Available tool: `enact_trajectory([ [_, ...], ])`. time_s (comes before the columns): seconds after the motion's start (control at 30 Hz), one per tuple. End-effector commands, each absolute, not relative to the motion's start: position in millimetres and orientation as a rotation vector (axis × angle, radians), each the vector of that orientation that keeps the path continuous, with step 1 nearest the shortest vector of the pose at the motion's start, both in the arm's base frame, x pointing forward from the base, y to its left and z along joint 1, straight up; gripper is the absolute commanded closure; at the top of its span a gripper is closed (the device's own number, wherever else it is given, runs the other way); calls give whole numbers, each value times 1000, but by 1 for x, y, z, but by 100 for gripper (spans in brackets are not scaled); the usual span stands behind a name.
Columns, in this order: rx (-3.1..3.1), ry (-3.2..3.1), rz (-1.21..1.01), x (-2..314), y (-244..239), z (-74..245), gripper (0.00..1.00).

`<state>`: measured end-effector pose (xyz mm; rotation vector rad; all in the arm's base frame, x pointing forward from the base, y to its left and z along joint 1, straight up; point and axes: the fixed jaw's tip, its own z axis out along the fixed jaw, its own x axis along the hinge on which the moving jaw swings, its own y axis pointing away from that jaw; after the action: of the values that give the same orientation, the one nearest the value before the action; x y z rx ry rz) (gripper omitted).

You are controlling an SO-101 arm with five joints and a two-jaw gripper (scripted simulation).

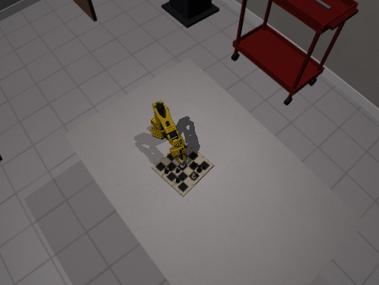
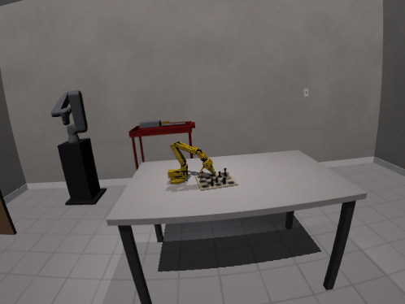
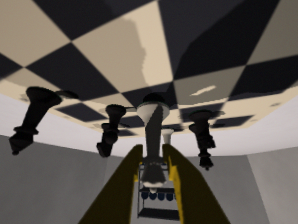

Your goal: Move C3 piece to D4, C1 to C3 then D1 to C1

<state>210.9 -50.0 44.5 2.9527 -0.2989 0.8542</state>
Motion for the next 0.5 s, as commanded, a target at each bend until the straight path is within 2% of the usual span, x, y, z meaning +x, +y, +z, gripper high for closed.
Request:
enact_trajectory([
  [0.0,2959,-329,828,208,-52,39,100],
  [0.47,2959,-329,828,208,-52,32,100],
])
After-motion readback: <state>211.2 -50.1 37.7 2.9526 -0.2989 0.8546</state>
